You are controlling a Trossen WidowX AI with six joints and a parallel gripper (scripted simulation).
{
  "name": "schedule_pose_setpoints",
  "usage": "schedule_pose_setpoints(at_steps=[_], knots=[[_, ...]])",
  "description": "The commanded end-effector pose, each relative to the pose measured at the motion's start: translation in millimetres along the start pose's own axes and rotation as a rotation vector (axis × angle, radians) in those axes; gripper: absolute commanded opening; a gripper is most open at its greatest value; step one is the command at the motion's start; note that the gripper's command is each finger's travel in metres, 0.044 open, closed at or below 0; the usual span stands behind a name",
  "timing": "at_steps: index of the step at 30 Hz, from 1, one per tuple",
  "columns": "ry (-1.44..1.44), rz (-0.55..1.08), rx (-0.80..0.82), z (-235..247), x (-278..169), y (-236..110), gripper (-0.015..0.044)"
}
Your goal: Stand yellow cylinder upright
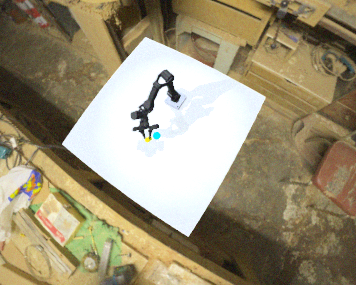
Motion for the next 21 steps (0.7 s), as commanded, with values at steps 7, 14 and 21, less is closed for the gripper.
schedule_pose_setpoints(at_steps=[7, 14, 21], knots=[[-0.015, -0.059, 0.009, 2.7, -3.0, -8.2, 0.0105], [-0.027, -0.095, 0.016, 4.8, -6.5, -13.0, 0.0105], [-0.04, -0.129, 0.025, 7.3, -10.1, -18.0, 0.0105]])
Point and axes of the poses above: the point midway between the two fingers, 35 mm back from their tips, its own y axis out along the fingers, its own z axis across the jaws, x = y × z, the point moved 9 cm from there along -y, back along the fingers, and after that the axes turned 4 degrees about -y, right-handed, at the moved point
